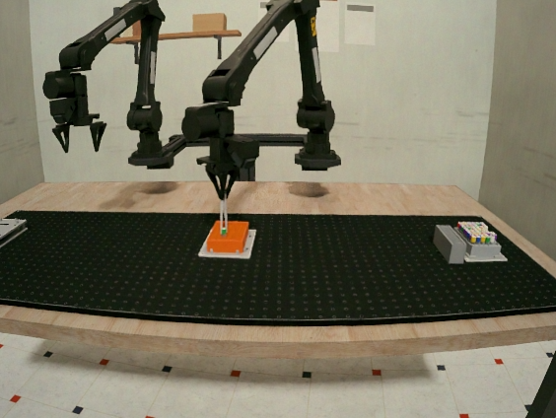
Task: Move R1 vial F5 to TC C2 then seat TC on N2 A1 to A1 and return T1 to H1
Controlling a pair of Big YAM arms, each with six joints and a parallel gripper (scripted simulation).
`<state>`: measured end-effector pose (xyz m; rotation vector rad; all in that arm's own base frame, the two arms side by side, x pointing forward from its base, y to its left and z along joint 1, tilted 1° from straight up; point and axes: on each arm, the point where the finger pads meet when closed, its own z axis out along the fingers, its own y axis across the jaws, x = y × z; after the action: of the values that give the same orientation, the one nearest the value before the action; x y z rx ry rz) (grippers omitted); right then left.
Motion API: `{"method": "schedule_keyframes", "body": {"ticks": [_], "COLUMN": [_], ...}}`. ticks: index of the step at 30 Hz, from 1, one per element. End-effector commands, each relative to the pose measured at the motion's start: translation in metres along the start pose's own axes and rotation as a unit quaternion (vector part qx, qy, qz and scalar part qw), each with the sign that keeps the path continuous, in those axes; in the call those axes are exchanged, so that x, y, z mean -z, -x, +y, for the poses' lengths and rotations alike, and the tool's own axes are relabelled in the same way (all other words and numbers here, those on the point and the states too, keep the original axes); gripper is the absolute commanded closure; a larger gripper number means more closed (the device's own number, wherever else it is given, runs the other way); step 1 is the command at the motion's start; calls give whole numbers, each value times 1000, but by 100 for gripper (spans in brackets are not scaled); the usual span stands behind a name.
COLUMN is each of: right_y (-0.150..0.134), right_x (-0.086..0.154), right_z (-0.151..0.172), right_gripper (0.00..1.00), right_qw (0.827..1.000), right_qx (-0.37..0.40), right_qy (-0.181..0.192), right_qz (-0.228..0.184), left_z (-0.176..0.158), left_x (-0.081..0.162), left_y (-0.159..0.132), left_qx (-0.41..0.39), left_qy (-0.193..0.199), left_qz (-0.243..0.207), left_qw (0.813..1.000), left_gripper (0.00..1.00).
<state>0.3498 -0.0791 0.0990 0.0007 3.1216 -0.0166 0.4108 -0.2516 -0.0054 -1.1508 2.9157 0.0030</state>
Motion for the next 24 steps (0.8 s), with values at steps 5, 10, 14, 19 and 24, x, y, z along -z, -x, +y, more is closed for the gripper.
{"method": "schedule_keyframes", "body": {"ticks": [5, 10, 14, 19, 24], "right_y": [1, 1, 1, 1, 1], "right_x": [0, 0, 0, 0, 0], "right_z": [0, 0, 0, 0, 0], "right_gripper": [0, 0, 0, 0, 0], "right_qw": [1000, 1000, 1000, 1000, 1000], "right_qx": [4, 4, 4, 4, 4], "right_qy": [2, 2, 2, 2, 2], "right_qz": [7, 7, 7, 7, 7], "left_z": [-28, -28, -29, -29, -29], "left_x": [39, 43, 46, 48, 51], "left_y": [1, 1, 1, 0, 0], "left_qx": [-1, -1, -1, -1, -1], "left_qy": [-39, -39, -39, -39, -39], "left_qz": [-9, -9, -9, -9, -9], "left_qw": [999, 999, 999, 999, 999], "left_gripper": [89, 89, 89, 89, 89]}}
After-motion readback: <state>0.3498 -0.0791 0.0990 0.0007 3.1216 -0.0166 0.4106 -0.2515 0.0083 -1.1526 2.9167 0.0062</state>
